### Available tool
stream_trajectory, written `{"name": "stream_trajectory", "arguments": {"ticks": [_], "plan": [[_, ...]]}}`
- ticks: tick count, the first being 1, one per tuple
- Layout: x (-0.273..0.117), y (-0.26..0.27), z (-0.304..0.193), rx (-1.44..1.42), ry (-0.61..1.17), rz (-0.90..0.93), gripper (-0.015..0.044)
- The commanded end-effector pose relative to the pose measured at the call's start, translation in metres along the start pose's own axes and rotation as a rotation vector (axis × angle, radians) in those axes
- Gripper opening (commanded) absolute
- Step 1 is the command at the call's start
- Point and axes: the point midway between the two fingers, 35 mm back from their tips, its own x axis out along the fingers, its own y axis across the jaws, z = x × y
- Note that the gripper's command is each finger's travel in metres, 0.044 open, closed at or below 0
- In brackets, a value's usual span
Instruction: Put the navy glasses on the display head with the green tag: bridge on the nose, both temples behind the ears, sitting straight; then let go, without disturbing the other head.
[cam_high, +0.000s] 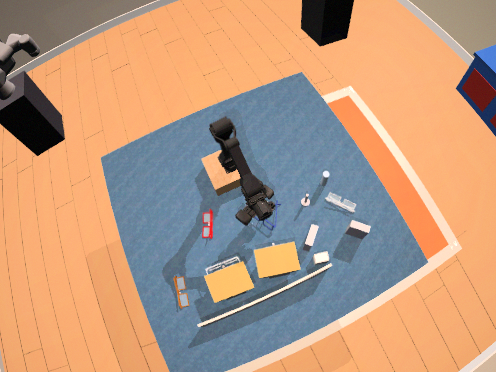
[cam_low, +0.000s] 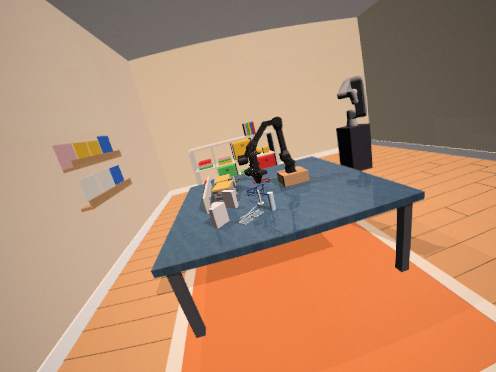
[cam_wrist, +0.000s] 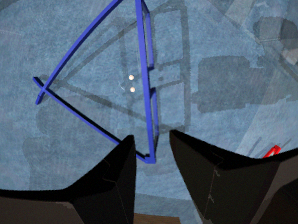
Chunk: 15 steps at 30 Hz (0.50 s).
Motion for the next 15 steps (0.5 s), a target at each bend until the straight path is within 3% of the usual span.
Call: {"name": "stream_trajectory", "arguments": {"ticks": [1, 15], "plan": [[0.009, -0.001, -0.001, -0.006, 0.007, -0.001, 0.0120], [0.032, -0.003, -0.002, -0.006, 0.007, -0.002, 0.0120]]}}
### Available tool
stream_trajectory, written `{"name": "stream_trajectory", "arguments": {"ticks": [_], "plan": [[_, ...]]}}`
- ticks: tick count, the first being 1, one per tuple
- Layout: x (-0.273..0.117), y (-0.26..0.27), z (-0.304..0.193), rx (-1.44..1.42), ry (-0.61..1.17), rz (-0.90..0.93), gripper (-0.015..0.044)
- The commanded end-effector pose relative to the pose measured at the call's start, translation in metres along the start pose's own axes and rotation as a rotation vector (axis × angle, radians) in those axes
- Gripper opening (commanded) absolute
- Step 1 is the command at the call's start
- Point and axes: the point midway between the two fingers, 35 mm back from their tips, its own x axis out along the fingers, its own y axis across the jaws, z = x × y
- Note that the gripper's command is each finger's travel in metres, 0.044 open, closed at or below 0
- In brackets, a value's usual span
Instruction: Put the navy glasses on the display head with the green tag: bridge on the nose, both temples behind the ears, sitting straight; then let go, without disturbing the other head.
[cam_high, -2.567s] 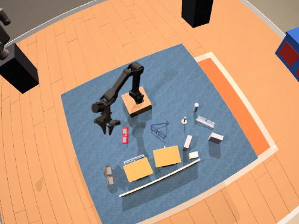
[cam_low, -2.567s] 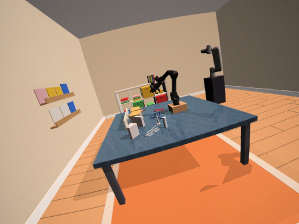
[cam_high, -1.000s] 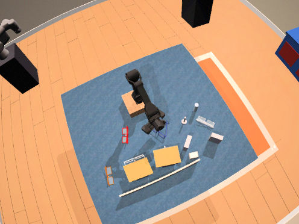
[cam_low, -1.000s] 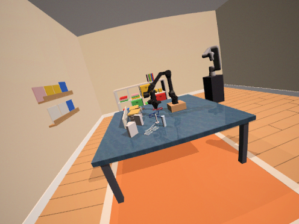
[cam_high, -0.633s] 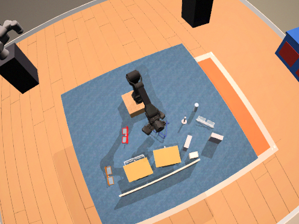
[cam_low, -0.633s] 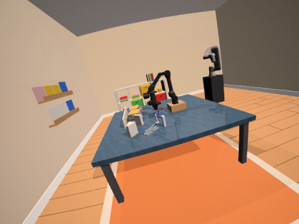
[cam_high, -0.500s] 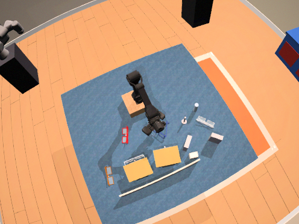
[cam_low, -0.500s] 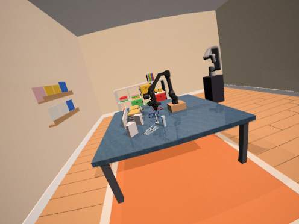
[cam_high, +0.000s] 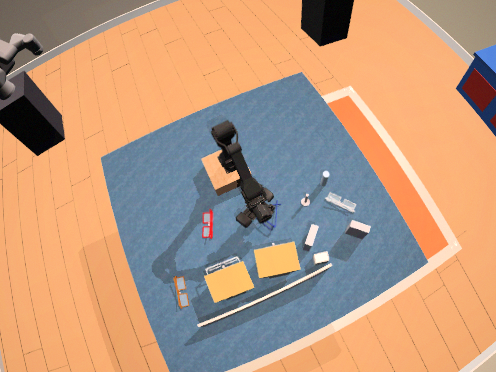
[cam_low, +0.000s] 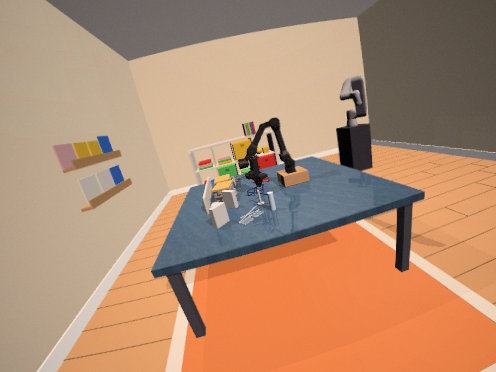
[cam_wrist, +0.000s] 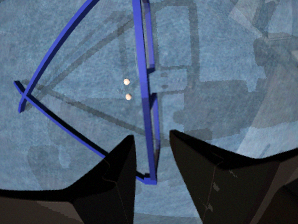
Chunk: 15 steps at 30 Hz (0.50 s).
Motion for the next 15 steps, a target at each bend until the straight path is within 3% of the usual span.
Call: {"name": "stream_trajectory", "arguments": {"ticks": [1, 15], "plan": [[0.0088, -0.0005, -0.0021, -0.006, 0.007, -0.001, 0.0120], [0.0176, 0.0004, -0.0029, -0.006, 0.007, -0.001, 0.0120]]}}
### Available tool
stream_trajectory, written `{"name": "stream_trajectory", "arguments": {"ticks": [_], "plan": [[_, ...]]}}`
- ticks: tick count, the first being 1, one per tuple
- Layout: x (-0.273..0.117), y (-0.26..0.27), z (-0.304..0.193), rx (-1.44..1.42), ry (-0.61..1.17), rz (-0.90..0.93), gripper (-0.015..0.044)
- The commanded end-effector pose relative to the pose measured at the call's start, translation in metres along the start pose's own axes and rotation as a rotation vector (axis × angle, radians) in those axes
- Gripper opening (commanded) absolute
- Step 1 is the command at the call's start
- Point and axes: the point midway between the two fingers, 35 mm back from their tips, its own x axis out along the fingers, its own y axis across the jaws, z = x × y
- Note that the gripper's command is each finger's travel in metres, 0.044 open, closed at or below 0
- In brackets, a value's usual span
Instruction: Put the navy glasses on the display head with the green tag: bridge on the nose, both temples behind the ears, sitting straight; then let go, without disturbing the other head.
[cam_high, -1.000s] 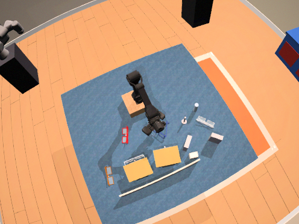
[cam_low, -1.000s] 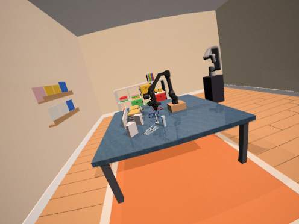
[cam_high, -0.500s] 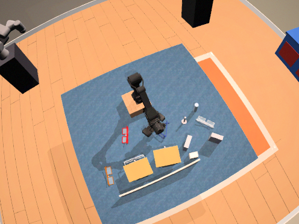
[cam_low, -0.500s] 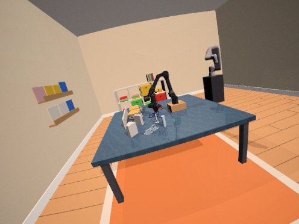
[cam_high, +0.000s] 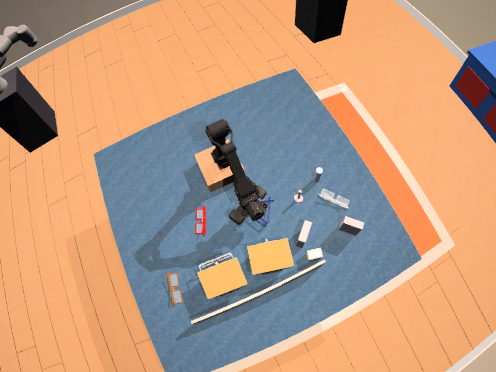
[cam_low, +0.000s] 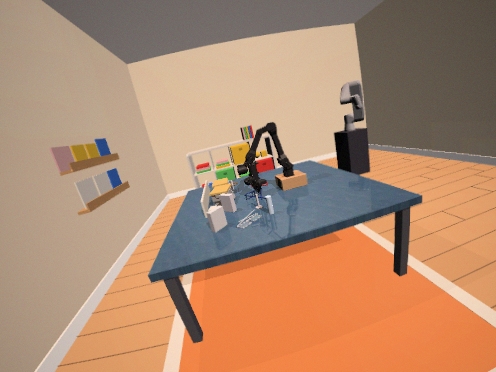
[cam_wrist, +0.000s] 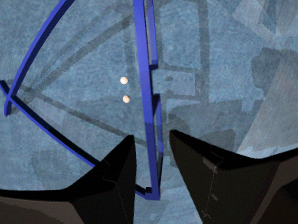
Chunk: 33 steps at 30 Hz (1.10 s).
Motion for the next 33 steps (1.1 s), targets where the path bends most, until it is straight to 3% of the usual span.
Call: {"name": "stream_trajectory", "arguments": {"ticks": [1, 22, 33], "plan": [[0.001, 0.001, 0.000, -0.005, 0.001, -0.003, 0.0120], [0.001, 0.002, 0.000, -0.005, 0.001, 0.001, 0.0000], [-0.015, 0.000, 0.003, -0.005, 0.001, 0.000, 0.0000]]}}
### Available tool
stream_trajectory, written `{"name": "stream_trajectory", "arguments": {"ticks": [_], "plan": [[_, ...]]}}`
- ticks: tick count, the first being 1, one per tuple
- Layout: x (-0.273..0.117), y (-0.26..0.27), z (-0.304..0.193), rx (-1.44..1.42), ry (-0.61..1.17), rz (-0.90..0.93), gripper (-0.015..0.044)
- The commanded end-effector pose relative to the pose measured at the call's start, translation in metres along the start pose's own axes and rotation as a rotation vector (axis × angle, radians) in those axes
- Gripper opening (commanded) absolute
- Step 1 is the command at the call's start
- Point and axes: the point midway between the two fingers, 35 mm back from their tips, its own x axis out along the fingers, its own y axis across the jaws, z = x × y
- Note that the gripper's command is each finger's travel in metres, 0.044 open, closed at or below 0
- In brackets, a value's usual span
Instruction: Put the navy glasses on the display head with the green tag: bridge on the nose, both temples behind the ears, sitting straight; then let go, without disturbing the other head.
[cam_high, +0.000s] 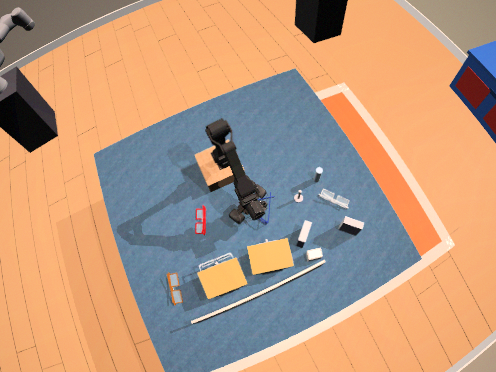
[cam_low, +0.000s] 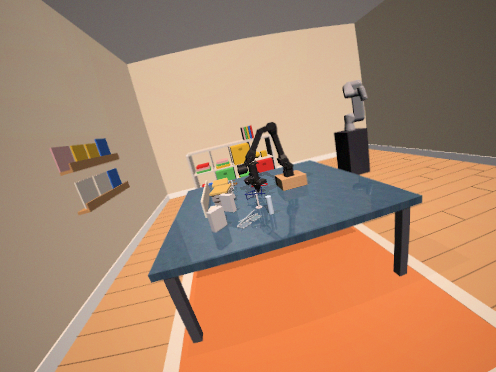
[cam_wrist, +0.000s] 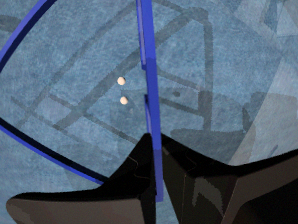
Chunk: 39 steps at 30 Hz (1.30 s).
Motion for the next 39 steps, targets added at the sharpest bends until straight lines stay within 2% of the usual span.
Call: {"name": "stream_trajectory", "arguments": {"ticks": [1, 13, 23, 39], "plan": [[-0.019, -0.002, 0.005, 0.001, -0.010, -0.005, 0.0000], [-0.096, -0.002, 0.007, 0.001, -0.010, -0.007, 0.0000], [-0.101, 0.007, 0.016, 0.001, -0.011, -0.007, 0.0000], [-0.102, 0.077, 0.061, 0.001, -0.015, -0.001, 0.0000]]}}
